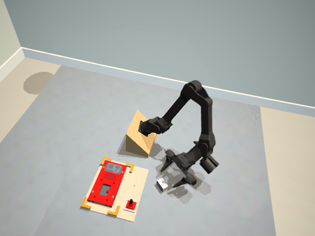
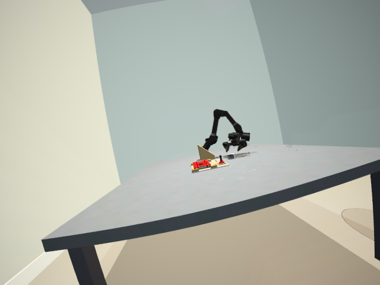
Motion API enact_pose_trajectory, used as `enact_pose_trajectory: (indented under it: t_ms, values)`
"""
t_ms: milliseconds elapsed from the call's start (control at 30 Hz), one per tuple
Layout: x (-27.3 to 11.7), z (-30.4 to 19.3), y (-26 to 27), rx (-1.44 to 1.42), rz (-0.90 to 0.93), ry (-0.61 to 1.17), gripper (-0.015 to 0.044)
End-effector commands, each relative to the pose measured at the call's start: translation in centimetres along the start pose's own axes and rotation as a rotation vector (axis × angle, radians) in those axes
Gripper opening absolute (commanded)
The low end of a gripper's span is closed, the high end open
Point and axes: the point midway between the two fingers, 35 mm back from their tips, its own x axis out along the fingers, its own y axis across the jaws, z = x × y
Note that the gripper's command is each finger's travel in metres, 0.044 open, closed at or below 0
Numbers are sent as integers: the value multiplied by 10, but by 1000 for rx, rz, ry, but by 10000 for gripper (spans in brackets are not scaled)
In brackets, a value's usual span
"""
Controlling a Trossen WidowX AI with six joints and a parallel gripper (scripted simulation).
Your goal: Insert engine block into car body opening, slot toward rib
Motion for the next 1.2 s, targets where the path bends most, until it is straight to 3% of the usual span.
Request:
enact_pose_trajectory:
  t_ms: [0,367,833,1167]
  values:
    - [0,0,0,0,1,1,440]
    - [3,2,-2,-11,-25,17,440]
    - [20,19,-16,-76,-216,232,440]
    - [28,29,-15,-34,-251,364,440]
